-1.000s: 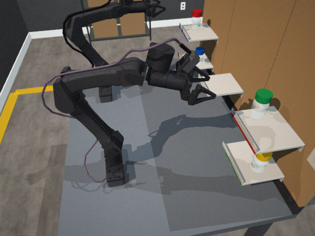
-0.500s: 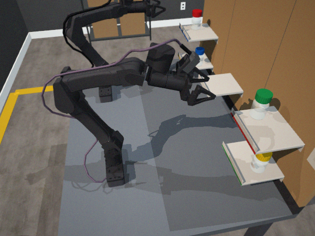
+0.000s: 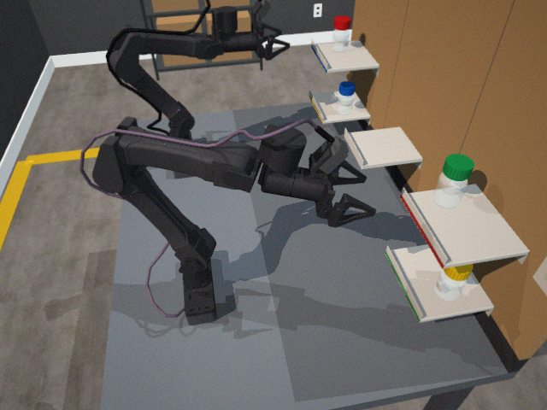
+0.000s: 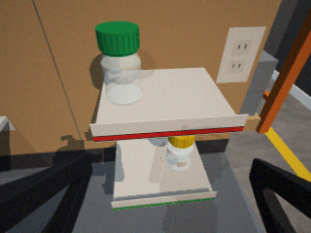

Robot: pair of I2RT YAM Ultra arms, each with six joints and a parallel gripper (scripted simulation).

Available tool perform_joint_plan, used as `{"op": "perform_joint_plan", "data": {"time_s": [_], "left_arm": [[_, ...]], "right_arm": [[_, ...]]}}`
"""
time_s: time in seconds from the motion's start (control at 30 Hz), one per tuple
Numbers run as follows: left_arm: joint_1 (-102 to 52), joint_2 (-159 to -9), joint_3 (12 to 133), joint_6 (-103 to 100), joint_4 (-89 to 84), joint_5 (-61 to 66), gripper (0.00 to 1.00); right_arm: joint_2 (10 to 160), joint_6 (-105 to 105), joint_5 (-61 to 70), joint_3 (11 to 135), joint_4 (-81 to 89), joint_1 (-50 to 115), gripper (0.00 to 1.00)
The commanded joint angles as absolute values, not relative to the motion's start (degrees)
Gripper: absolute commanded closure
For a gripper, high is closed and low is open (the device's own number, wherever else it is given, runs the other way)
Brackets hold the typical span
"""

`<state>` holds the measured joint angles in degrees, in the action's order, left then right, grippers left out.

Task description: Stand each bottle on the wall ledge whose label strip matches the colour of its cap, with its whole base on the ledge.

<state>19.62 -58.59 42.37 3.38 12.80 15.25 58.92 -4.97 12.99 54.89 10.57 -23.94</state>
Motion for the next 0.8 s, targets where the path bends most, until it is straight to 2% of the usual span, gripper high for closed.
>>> {"op": "perform_joint_plan", "data": {"time_s": [0.0, 0.23, 0.77], "left_arm": [[16.66, -57.28, 35.73, 2.60, 22.20, 12.04, 0.00], [11.48, -60.28, 24.22, 2.24, 34.49, 8.57, 0.00], [8.75, -65.25, 19.13, 2.21, 41.37, 7.46, 0.00]], "right_arm": [[58.35, -6.31, 16.41, 48.89, 0.59, -26.85, 0.00], [61.85, -6.79, 19.24, 38.10, -10.93, -31.90, 0.00], [65.22, -6.49, 20.52, 33.75, -16.67, -34.13, 0.00]]}}
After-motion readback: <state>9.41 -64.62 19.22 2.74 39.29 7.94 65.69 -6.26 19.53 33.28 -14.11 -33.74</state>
